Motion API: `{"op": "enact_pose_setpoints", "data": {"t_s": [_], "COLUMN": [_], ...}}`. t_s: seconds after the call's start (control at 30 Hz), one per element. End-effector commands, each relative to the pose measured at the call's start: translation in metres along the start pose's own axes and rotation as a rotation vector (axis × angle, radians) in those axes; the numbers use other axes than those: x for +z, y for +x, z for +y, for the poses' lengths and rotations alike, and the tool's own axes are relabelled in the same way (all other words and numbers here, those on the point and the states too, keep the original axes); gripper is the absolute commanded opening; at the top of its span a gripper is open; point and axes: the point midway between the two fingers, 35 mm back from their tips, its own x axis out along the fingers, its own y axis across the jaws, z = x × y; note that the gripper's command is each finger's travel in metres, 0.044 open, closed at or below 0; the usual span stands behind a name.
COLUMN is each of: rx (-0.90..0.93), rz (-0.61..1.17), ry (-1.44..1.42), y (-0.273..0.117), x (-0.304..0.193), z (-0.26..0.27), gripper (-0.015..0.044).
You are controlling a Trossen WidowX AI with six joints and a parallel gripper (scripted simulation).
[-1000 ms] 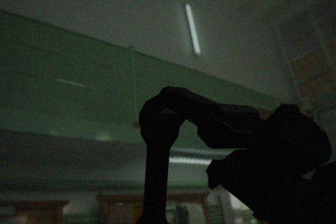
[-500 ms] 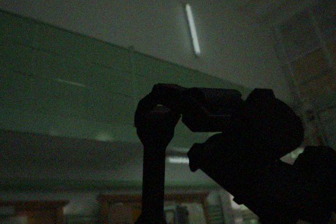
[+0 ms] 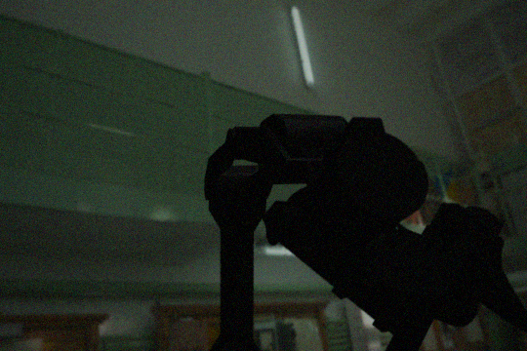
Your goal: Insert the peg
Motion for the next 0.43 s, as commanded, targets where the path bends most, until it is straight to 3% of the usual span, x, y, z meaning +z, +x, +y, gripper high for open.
{"op": "enact_pose_setpoints", "data": {"t_s": [0.0,0.4], "rx": [0.004,0.004], "rz": [-0.001,-0.001], "ry": [-0.008,-0.007], "y": [-0.0061,-0.0147], "x": [0.0003,0.0], "z": [0.0014,0.0007], "gripper": [0.044,0.044]}}
